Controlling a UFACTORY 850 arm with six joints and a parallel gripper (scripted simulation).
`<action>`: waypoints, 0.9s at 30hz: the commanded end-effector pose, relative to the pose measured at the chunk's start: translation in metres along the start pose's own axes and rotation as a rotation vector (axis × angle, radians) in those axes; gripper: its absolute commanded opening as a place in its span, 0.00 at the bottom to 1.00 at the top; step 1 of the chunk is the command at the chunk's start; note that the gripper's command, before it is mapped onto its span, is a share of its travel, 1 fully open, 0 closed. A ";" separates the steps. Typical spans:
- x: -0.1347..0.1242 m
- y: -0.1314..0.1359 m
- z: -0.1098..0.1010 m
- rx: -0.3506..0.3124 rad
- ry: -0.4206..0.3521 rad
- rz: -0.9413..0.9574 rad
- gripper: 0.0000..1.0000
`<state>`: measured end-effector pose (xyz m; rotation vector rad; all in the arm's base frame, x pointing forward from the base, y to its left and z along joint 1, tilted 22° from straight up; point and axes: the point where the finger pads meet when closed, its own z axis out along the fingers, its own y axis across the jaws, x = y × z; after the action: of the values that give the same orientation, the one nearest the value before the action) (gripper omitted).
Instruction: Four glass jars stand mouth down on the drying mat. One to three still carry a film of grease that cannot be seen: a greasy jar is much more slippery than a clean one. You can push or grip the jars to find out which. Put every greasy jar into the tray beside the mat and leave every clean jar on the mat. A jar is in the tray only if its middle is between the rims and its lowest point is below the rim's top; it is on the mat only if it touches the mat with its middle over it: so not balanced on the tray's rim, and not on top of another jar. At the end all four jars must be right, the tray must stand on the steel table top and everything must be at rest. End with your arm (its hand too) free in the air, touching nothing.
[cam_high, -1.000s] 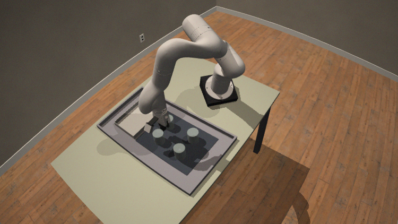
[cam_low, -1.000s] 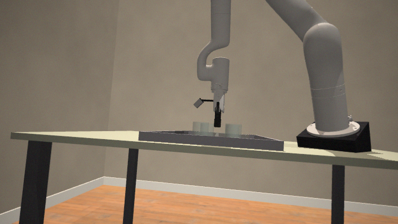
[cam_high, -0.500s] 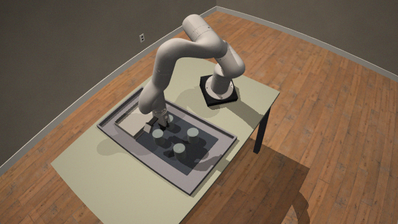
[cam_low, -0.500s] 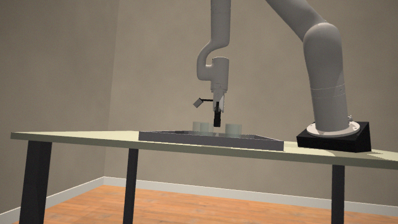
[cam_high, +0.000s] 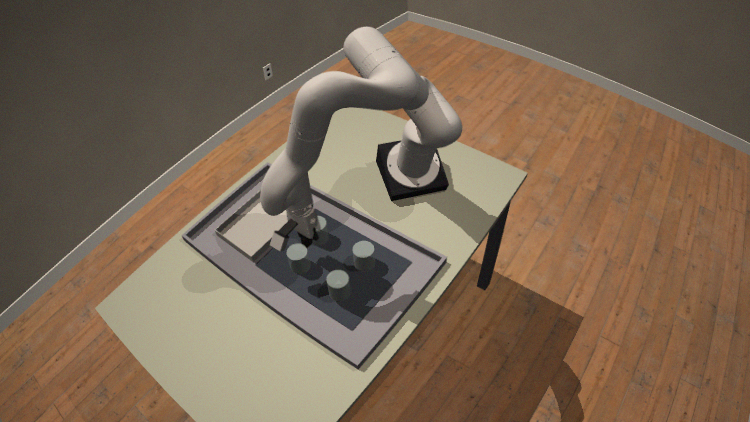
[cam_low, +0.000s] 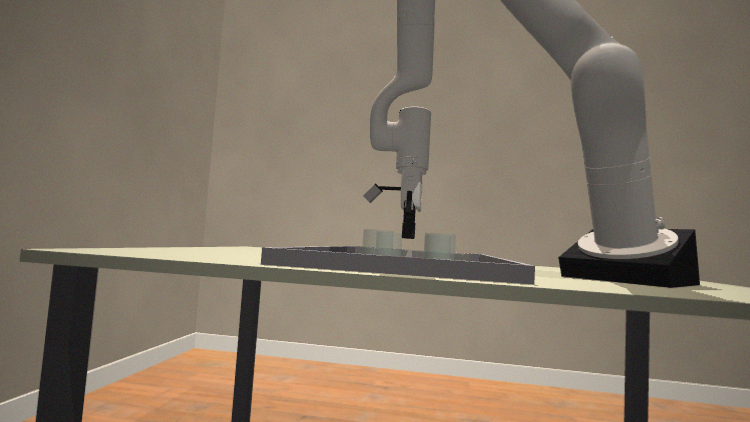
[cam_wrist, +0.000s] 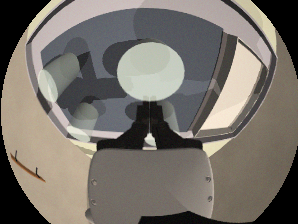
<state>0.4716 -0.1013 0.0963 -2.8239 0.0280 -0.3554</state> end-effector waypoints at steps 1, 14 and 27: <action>0.001 0.000 -0.001 -0.001 0.001 0.000 0.00; 0.003 0.000 -0.002 -0.001 0.001 0.000 0.00; 0.004 0.000 -0.003 -0.001 0.001 0.000 0.00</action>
<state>0.4740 -0.1022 0.0994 -2.8239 0.0281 -0.3552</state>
